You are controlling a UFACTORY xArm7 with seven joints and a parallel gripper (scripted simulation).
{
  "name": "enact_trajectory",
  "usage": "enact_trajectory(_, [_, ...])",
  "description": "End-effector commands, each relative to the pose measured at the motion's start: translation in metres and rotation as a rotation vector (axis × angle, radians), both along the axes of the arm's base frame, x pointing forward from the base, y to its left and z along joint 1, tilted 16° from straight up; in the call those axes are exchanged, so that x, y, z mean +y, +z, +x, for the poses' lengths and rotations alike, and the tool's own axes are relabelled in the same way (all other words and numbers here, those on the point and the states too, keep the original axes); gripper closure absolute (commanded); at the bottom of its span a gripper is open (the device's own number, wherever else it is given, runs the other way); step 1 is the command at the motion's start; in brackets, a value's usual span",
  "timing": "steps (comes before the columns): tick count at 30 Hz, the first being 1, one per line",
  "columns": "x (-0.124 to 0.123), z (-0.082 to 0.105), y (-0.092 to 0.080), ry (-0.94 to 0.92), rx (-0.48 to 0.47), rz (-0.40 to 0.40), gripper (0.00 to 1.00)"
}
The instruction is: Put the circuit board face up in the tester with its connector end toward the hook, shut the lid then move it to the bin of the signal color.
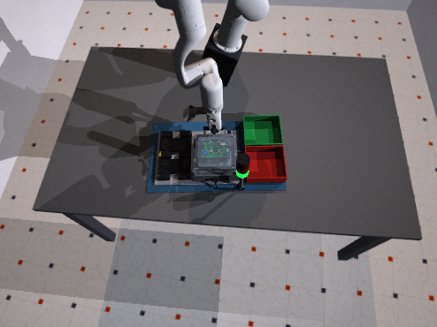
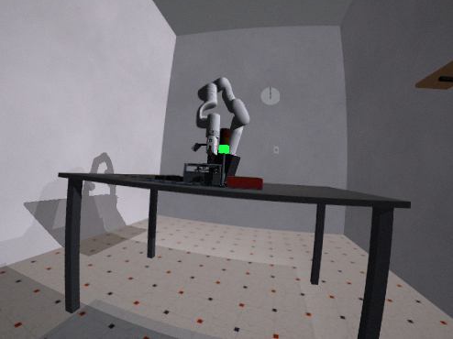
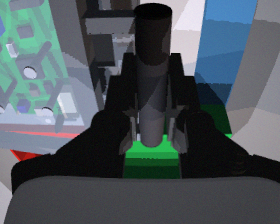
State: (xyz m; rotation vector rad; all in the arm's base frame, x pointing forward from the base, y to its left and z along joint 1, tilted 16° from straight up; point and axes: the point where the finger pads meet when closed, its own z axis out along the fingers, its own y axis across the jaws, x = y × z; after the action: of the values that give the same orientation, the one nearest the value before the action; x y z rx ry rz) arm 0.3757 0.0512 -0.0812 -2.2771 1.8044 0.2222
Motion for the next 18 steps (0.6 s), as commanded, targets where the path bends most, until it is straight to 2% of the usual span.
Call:
enact_trajectory(1, [-0.001, 0.002, 0.003, -0.001, -0.003, 0.0, 1.0])
enact_trajectory(18, [-0.005, 0.003, 0.018, -0.001, -0.003, 0.0, 1.0])
